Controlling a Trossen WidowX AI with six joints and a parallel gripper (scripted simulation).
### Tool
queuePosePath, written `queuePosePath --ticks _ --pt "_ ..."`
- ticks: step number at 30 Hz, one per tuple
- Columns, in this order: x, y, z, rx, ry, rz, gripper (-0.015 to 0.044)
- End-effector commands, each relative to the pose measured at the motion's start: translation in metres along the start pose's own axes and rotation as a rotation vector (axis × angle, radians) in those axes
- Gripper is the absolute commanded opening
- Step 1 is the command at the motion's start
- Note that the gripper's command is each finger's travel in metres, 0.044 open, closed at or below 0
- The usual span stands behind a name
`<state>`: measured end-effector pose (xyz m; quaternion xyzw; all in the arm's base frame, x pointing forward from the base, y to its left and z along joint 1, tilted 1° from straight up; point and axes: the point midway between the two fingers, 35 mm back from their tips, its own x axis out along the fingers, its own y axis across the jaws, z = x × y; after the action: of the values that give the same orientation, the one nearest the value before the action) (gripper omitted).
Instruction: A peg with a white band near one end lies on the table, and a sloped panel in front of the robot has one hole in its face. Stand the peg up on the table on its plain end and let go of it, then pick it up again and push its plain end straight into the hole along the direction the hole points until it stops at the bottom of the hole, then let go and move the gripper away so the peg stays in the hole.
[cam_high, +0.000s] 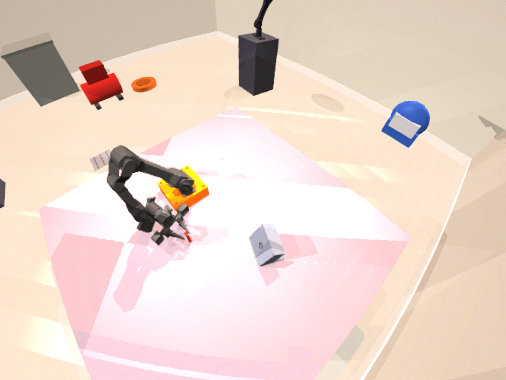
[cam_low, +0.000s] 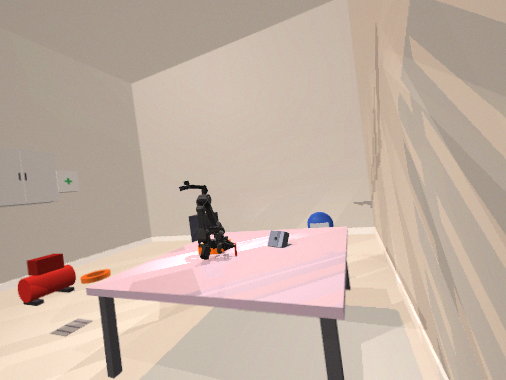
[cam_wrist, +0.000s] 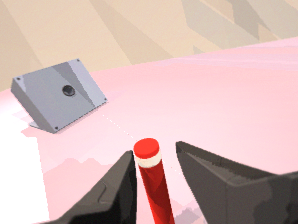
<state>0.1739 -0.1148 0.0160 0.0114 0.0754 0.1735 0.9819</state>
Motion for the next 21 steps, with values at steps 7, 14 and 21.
queuePosePath --ticks 7,14,21 --pt "0.0 0.0 0.0 0.0 0.001 0.0 0.0261" --pt "0.0 0.0 0.0 0.0 0.001 0.0 0.044" --pt "0.0 0.0 0.0 0.0 0.001 0.0 0.044"
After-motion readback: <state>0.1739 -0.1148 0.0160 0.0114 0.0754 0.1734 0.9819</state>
